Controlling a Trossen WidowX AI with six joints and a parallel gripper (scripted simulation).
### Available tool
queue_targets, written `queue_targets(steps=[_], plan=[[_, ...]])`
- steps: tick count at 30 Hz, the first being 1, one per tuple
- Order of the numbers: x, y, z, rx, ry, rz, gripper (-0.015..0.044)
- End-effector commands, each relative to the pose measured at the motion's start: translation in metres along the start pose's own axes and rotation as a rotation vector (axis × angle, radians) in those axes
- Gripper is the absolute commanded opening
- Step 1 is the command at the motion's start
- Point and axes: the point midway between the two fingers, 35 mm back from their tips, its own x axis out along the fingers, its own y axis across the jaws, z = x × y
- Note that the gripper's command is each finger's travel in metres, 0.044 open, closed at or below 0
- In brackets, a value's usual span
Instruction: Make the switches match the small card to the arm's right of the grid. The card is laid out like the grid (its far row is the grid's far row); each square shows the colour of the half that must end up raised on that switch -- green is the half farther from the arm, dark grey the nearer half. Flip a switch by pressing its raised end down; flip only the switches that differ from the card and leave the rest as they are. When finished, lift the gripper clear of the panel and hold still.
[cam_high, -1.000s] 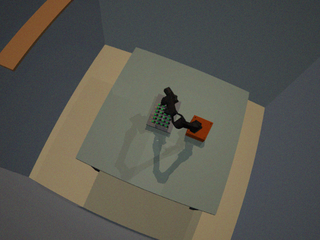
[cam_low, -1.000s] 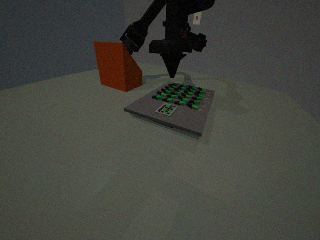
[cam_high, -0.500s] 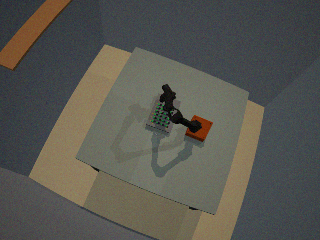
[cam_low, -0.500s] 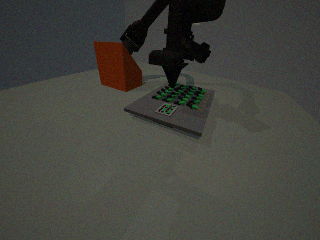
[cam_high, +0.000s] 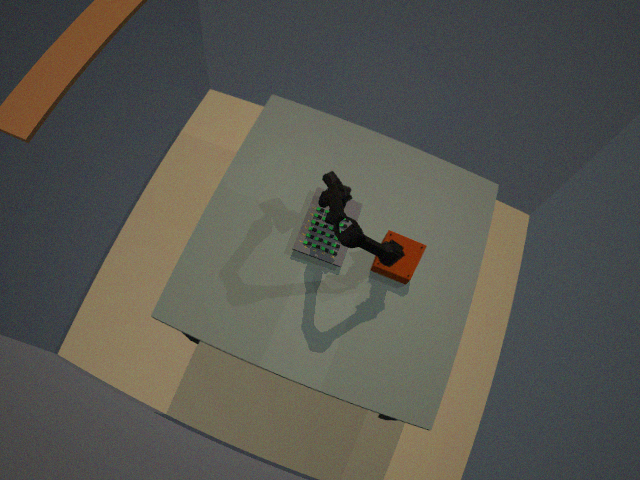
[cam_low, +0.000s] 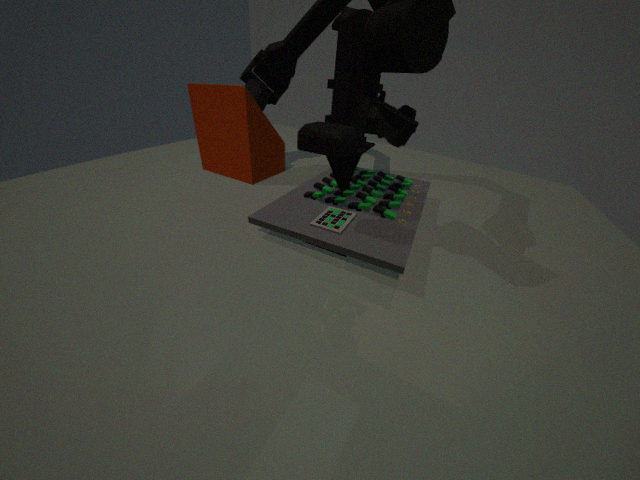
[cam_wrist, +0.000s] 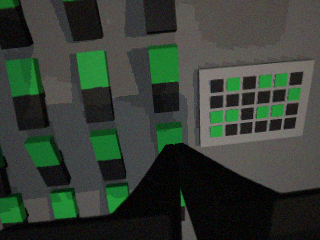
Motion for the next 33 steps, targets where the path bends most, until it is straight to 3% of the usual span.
queue_targets(steps=[1,33], plan=[[0.0073,0.0006,-0.0005,0.006,0.000,0.005,0.0000],[0.0139,0.0007,-0.0004,0.006,0.000,0.005,0.0000]])
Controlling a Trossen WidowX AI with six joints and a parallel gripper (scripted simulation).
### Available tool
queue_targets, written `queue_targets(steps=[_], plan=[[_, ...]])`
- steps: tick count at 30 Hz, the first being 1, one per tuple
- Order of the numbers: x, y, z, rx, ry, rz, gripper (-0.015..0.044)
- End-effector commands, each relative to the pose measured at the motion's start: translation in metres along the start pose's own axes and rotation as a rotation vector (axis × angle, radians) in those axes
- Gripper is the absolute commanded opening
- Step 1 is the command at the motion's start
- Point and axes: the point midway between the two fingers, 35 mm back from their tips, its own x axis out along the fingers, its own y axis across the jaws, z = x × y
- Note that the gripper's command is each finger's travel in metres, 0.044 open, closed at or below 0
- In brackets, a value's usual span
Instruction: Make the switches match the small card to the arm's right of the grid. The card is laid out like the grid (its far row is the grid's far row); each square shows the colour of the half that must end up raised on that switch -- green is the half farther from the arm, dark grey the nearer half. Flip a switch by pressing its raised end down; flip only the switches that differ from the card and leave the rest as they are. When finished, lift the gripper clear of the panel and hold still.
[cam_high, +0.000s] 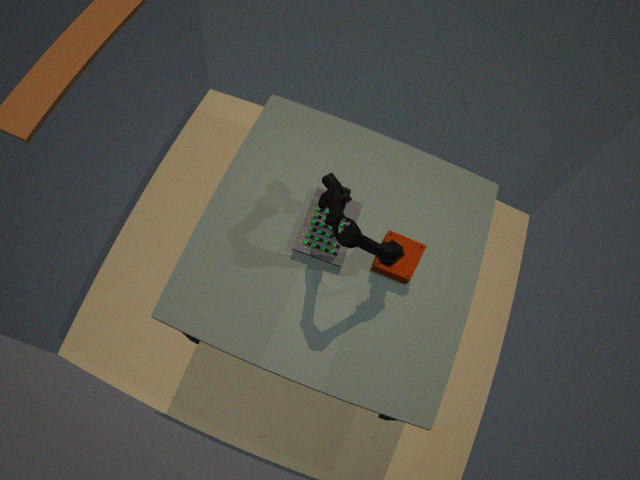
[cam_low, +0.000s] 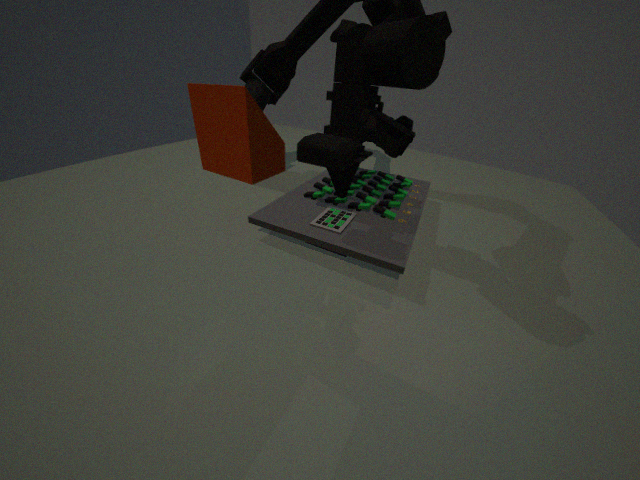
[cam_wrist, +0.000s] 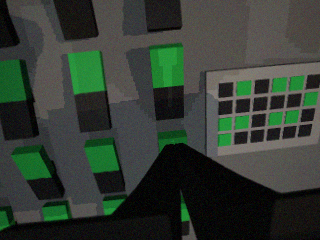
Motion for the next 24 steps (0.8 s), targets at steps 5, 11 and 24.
queue_targets(steps=[5,11,24], plan=[[0.0014,0.0002,0.0004,0.004,-0.003,0.002,0.0000],[0.0022,0.0003,0.0004,0.004,-0.003,0.003,0.0000],[0.0039,0.0003,0.0005,0.004,-0.003,0.003,0.0000]])
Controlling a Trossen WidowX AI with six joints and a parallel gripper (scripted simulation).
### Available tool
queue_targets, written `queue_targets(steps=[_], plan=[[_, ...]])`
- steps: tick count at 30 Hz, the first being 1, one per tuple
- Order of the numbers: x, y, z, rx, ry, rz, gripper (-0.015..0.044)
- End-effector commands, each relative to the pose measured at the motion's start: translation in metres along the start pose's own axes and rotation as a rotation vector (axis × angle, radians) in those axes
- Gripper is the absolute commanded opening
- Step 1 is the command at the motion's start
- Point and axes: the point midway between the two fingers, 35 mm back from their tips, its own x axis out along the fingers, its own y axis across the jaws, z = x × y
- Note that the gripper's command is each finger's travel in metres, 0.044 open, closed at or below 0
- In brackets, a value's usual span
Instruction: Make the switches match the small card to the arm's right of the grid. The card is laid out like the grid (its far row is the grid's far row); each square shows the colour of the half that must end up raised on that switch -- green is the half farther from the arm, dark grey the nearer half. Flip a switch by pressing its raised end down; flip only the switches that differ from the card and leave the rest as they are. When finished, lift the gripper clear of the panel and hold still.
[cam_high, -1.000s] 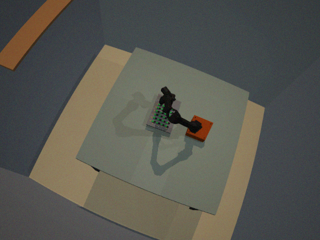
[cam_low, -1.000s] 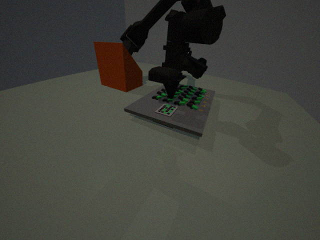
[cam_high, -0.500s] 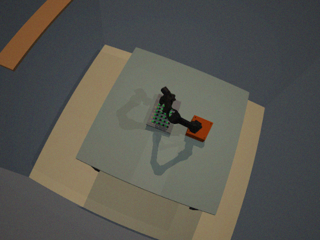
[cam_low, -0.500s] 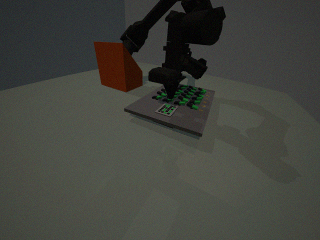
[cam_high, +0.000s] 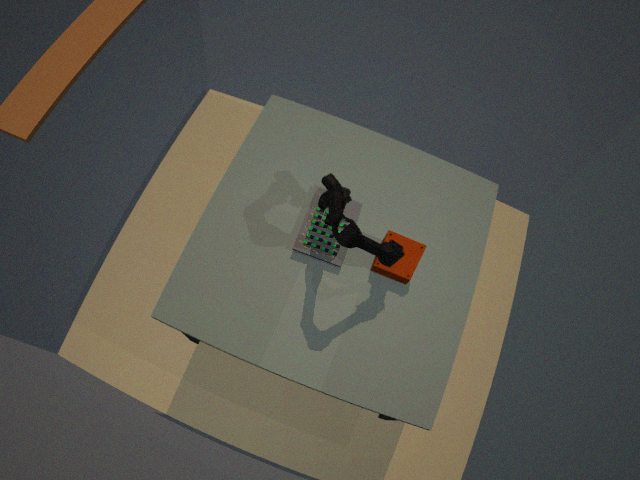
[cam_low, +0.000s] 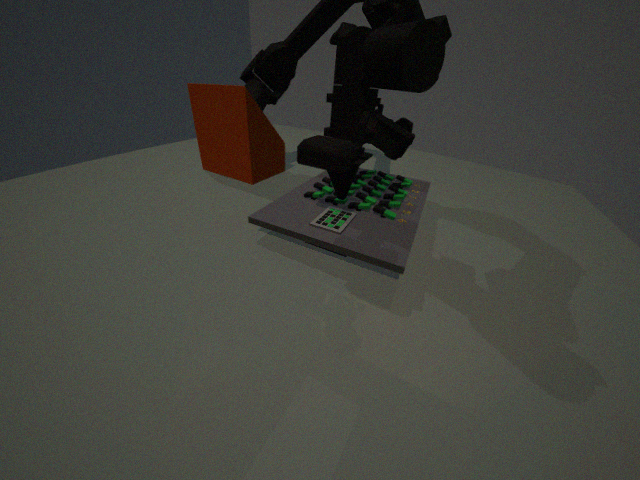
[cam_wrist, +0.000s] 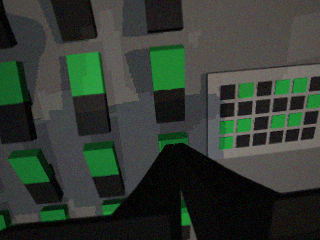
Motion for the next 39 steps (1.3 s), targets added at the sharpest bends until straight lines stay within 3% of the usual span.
queue_targets(steps=[1,16,22,35,39], plan=[[0.001,0.000,0.000,0.004,-0.002,0.003,0.0000],[0.003,0.000,0.000,0.004,-0.002,0.003,0.0000],[-0.063,-0.001,-0.002,0.004,-0.028,-0.001,0.0000],[-0.061,-0.001,-0.043,0.006,-0.026,-0.001,0.0000],[-0.029,-0.001,-0.041,0.006,-0.002,0.000,0.0000]])
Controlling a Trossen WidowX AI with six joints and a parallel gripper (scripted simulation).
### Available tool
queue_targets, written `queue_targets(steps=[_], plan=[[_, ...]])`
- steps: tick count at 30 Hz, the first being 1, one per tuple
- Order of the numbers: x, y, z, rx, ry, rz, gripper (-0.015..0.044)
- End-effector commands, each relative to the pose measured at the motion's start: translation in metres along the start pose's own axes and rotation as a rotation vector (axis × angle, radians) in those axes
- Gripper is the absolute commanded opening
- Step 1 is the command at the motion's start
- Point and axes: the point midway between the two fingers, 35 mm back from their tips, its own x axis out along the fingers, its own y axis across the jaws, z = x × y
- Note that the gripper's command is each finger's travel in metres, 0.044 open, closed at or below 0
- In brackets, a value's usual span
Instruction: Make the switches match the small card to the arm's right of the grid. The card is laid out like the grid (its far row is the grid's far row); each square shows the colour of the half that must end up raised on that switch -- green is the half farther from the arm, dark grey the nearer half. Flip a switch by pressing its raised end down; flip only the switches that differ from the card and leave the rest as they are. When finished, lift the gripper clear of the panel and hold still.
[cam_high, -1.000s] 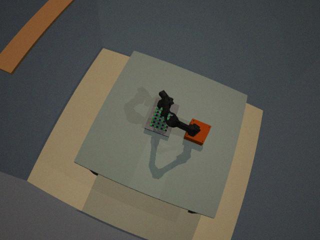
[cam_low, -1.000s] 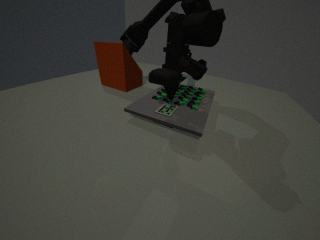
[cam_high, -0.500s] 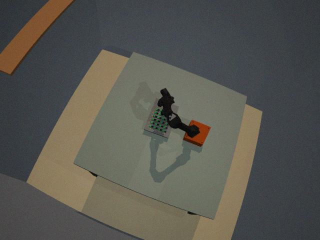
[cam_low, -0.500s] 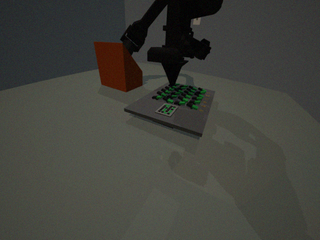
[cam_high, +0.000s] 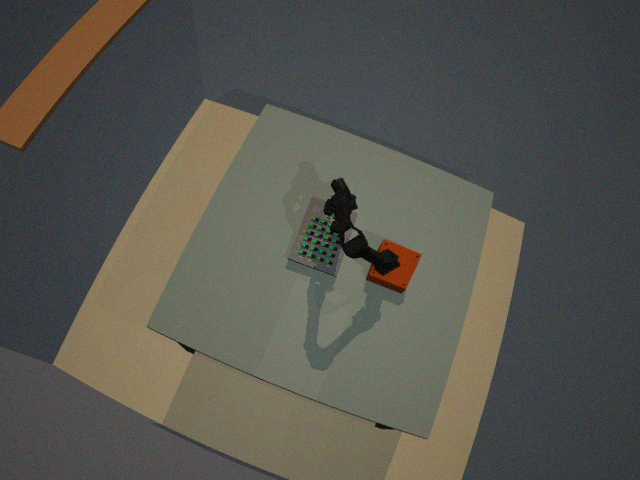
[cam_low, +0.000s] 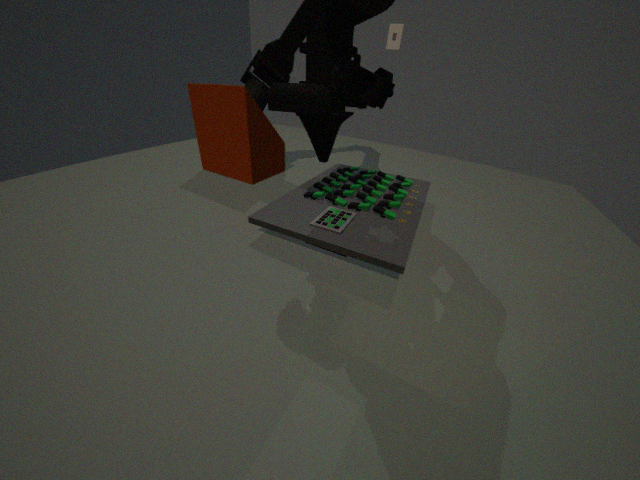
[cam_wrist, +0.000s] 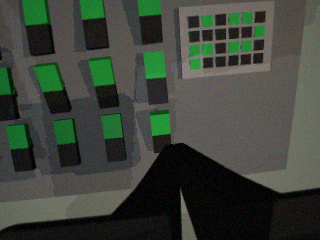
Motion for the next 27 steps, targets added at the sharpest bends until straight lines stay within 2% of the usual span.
queue_targets(steps=[1,27], plan=[[0.027,0.004,-0.004,0.002,0.030,0.010,0.0000],[0.051,0.004,-0.004,0.002,0.029,0.012,0.0000]])
